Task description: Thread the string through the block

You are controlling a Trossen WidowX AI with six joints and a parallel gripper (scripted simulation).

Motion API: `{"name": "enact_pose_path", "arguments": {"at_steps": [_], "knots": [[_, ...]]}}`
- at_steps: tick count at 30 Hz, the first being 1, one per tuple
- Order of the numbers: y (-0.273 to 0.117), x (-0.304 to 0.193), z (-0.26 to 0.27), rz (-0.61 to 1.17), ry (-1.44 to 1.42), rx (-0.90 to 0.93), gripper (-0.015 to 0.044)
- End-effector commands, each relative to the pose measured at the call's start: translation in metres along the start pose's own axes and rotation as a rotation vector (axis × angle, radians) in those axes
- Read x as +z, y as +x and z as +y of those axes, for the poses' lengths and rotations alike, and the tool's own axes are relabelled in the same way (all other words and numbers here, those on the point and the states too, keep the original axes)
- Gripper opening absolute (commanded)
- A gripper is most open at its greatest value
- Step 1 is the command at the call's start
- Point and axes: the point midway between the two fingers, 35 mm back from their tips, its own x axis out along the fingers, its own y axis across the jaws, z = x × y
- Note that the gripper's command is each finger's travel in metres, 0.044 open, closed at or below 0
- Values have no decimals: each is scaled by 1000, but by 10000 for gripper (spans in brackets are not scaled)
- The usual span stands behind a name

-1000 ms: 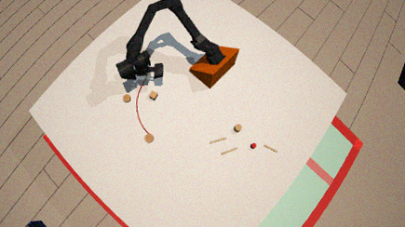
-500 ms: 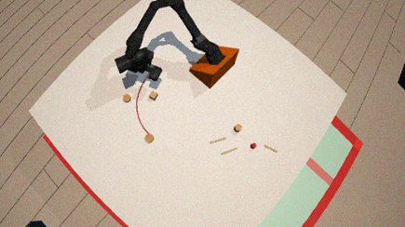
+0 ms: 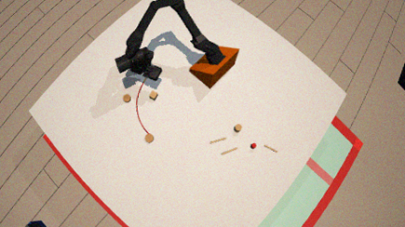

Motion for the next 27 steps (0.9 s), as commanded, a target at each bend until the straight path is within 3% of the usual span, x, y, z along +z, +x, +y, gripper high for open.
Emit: {"name": "enact_pose_path", "arguments": {"at_steps": [1, 27], "knots": [[-1, 0, 0, 3, 7, -2, 125], [38, -1, 0, 2, 8, -3, 125]]}}
